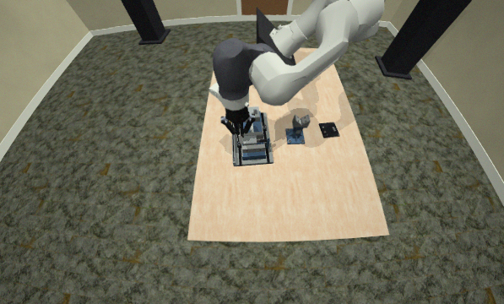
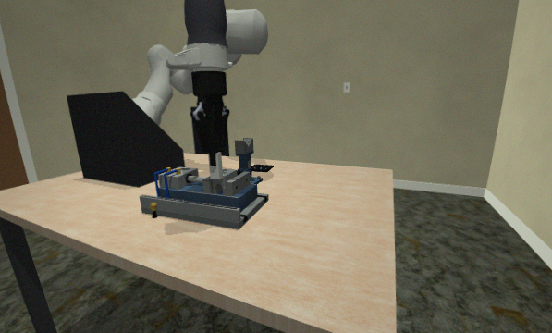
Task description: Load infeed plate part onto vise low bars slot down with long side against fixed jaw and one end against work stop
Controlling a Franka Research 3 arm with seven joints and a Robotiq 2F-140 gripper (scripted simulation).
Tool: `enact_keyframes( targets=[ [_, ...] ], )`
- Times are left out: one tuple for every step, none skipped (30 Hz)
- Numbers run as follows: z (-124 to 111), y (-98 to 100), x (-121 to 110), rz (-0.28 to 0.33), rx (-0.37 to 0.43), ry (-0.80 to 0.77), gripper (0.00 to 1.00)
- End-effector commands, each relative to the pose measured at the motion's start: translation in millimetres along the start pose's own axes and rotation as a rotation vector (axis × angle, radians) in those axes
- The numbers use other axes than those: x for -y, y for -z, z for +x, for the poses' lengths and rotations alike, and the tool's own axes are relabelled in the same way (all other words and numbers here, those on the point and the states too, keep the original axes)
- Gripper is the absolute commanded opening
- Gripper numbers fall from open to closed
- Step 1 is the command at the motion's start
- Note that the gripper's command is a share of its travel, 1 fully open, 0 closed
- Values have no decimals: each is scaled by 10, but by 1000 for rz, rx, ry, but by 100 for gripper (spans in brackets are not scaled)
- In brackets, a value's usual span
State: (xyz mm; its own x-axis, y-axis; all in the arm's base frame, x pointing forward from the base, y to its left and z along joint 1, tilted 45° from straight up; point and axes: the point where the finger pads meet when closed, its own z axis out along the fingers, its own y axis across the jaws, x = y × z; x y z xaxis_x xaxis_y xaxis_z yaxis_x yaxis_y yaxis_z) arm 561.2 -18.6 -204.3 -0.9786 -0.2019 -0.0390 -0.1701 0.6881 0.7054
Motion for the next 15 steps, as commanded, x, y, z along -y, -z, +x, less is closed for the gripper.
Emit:
enact_keyframes(
  targets=[
    [-23, -8, -34, -1, 3, 5, 0],
    [-23, -8, -37, -1, 3, 5, 0],
    [-23, -8, -40, -1, 3, 5, 0],
    [-23, -8, -43, -1, 3, 5, 0],
    [-23, -8, -43, -1, 3, 5, 0],
    [-23, -8, -43, -1, 3, 5, 0],
    [-23, -8, -46, -1, 3, 5, 0],
    [-23, -8, -50, -1, 3, 5, 0],
    [-23, -8, -53, -1, 3, 5, 0],
    [-23, -8, -56, -1, 3, 5, 0],
    [-23, -8, -59, -1, 3, 5, 0],
    [-23, -8, -62, -1, 3, 5, 0],
    [-23, -8, -65, -1, 3, 5, 0],
    [-23, -8, -68, -1, 3, 5, 0],
    [-23, -8, -71, -1, 3, 5, 0]
  ],
)
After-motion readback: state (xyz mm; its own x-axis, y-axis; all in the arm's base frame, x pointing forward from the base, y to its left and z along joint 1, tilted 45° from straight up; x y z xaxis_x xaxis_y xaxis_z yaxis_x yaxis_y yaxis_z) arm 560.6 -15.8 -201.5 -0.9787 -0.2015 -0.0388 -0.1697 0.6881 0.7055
